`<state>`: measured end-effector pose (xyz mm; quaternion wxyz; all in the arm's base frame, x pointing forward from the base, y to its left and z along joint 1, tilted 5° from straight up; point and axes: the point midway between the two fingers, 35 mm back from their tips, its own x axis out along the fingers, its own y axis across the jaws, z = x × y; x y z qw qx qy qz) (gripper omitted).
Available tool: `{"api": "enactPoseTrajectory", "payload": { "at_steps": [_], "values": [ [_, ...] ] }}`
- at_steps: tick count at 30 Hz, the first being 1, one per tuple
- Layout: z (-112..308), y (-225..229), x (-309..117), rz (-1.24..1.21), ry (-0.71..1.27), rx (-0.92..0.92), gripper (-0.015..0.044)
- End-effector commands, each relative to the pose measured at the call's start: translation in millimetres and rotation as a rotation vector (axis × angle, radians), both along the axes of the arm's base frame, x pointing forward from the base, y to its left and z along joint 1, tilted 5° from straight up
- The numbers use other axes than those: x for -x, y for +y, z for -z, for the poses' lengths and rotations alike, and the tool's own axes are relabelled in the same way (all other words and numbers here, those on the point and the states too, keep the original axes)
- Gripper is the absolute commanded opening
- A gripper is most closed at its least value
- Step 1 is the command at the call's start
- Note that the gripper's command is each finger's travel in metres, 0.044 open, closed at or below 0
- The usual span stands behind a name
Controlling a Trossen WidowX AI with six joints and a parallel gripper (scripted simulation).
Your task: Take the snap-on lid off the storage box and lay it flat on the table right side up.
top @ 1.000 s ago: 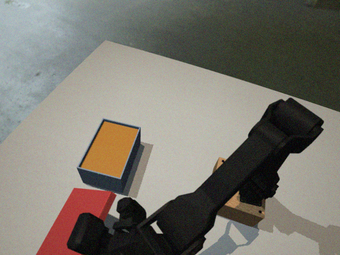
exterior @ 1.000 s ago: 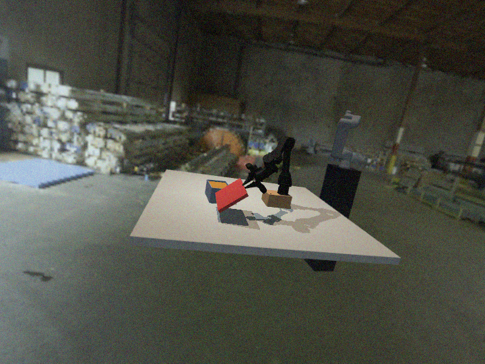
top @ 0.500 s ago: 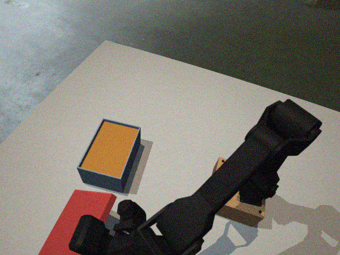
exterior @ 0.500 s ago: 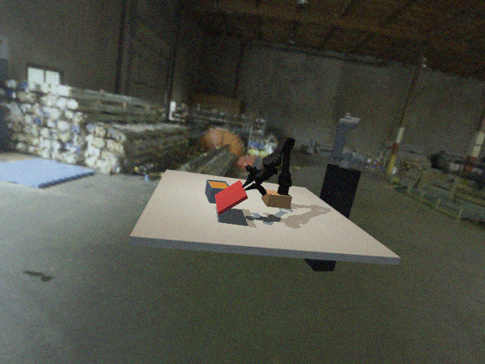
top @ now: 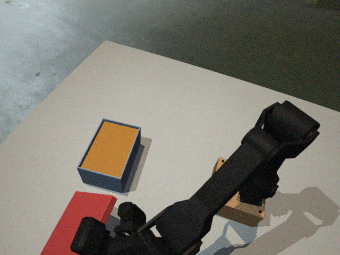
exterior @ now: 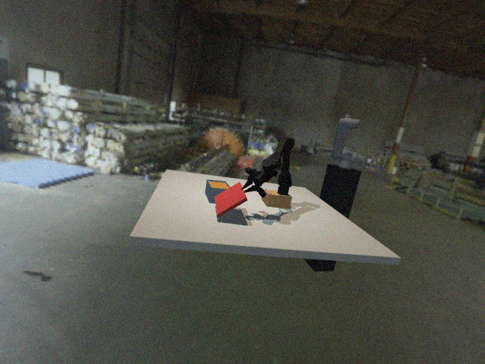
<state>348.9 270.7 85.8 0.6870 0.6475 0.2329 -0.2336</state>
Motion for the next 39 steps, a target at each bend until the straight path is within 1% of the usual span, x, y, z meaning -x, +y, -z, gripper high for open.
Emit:
{"api": "enactPoseTrajectory", "payload": {
  "at_steps": [1,39],
  "values": [
    [4.6,0.2,-0.5,-0.003,0.0,0.004,0.0],
    [35.2,-1.7,-1.2,-0.003,0.0,0.004,0.0]
  ]
}}
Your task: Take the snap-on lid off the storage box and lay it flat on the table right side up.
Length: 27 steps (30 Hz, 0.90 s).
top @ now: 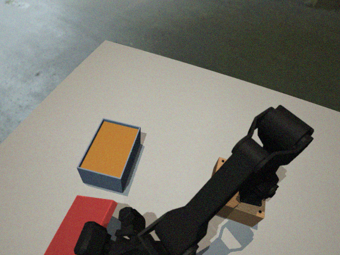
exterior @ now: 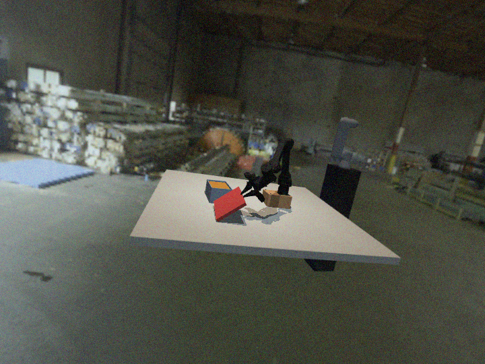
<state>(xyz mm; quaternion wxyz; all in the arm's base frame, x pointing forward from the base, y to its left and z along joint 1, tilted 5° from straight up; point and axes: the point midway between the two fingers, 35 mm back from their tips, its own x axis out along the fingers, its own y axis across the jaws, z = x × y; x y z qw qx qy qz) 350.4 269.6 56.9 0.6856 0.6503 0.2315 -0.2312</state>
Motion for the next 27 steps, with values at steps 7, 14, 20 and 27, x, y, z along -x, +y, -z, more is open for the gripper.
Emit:
{"api": "enactPoseTrajectory", "payload": {
  "at_steps": [7,14,20,27],
  "values": [
    [11.8,-0.9,0.2,-0.003,0.006,0.01,0.0],
    [17.5,-1.3,0.1,-0.003,0.006,0.01,0.0],
    [22.3,-1.6,0.0,-0.003,0.006,0.01,0.0],
    [27.9,-2.0,-0.2,-0.003,0.006,0.01,0.0]
  ]
}}
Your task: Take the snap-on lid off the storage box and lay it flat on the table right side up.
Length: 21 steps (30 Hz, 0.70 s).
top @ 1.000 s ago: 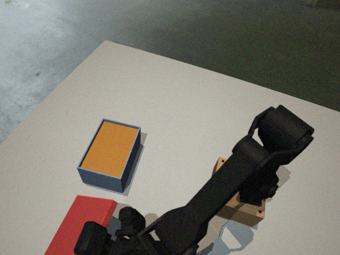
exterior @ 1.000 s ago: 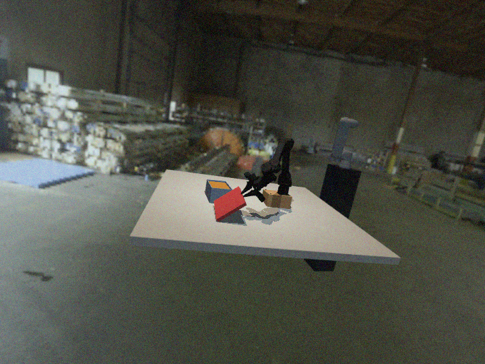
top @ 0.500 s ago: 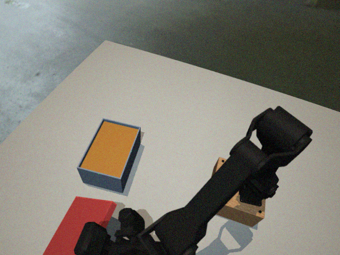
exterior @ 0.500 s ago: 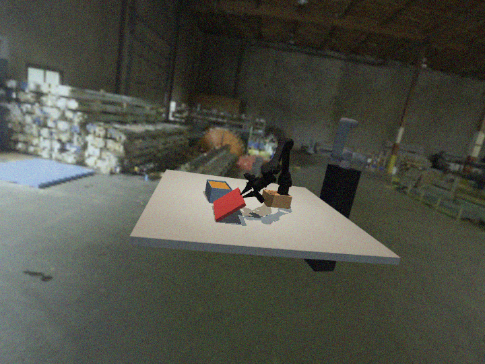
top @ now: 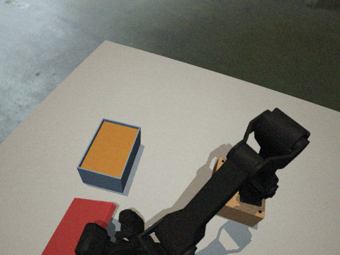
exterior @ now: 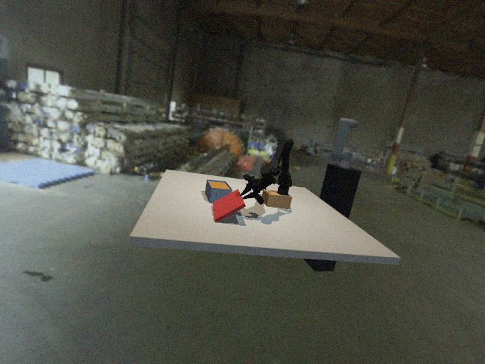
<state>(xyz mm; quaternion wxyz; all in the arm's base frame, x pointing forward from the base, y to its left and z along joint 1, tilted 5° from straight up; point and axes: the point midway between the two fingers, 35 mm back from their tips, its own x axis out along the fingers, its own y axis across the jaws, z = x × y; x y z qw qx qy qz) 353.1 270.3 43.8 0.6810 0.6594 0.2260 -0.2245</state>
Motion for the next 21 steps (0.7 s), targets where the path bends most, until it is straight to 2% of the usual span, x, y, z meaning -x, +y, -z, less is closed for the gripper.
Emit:
{"api": "enactPoseTrajectory", "payload": {
  "at_steps": [1,21],
  "values": [
    [15.6,-2.7,2.6,-0.007,0.024,0.029,0.0],
    [31.7,-3.7,2.2,-0.007,0.024,0.03,0.0]
  ]
}}
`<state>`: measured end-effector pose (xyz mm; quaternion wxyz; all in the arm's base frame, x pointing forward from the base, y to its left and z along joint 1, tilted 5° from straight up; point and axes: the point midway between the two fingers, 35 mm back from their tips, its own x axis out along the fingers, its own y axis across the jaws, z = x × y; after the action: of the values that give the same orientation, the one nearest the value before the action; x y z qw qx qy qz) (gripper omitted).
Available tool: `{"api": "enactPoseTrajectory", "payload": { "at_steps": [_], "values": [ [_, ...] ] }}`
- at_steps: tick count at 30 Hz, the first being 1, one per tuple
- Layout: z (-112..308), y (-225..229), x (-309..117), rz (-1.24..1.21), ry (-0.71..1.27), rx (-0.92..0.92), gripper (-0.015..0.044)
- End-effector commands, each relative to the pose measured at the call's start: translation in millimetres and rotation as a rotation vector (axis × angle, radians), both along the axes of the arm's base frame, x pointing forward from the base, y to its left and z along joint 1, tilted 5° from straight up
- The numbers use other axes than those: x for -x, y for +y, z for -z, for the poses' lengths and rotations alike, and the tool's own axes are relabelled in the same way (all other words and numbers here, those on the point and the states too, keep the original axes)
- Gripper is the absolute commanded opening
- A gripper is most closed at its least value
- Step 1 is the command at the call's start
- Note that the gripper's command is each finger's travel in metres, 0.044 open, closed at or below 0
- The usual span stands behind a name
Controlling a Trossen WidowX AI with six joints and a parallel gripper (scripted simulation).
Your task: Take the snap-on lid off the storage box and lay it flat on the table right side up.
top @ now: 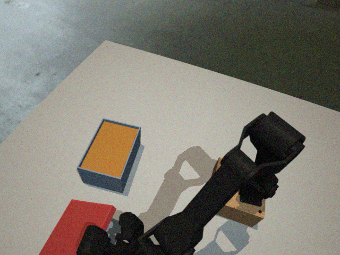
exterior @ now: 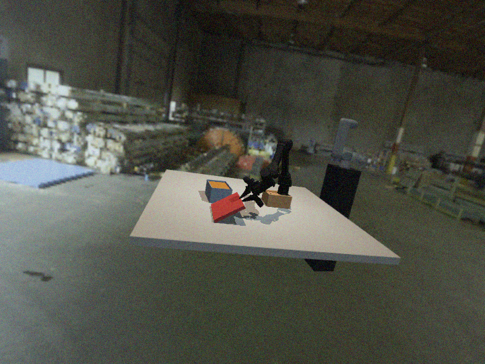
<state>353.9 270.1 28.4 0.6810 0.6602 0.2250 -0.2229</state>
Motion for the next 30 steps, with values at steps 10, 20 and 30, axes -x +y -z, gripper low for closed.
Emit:
{"api": "enactPoseTrajectory", "payload": {
  "at_steps": [10,20,30],
  "values": [
    [24.3,-4.1,2.8,-0.007,0.028,0.031,0.0],
    [32.4,-4.6,2.7,-0.007,0.028,0.031,0.0],
    [40.4,-5.1,2.5,-0.007,0.028,0.031,0.0]
  ]
}}
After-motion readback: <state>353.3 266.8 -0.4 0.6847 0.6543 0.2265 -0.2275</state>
